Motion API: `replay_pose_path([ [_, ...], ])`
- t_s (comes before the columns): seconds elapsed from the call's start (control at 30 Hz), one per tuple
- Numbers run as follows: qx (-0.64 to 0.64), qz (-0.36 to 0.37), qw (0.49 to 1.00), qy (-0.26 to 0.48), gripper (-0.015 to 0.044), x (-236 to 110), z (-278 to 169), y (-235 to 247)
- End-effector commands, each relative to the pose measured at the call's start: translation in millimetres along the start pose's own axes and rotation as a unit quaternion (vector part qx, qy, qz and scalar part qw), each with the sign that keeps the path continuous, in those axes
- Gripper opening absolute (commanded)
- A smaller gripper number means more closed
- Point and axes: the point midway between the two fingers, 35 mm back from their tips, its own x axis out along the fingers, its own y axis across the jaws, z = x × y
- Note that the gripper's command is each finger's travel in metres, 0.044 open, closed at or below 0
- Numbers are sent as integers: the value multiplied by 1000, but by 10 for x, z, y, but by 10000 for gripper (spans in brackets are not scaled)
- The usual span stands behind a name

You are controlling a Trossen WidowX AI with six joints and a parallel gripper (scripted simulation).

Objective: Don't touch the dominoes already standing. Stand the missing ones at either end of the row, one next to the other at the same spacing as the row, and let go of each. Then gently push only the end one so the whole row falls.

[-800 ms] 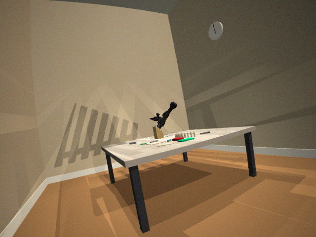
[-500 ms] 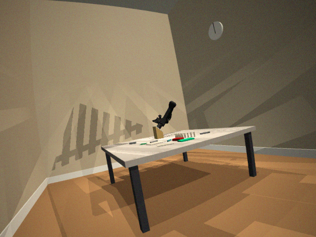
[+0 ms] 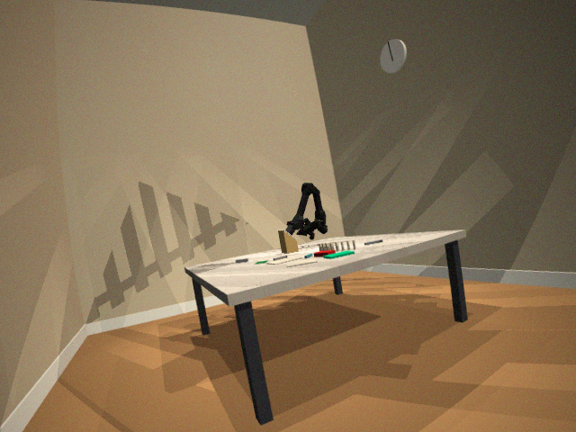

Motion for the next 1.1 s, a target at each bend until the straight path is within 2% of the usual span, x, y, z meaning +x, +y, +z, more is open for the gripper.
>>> replay_pose_path([
  [0.0,86,-76,993,8,0,-292,-209,-230],
  [0.23,236,-208,949,8,0,-883,-635,-452],
  [0.5,396,-348,850,-9,0,-1580,-1134,-381],
  [0.77,532,-468,704,-44,0,-2196,-1568,19],
  [1.07,645,-574,495,-100,0,-2670,-1891,772],
])
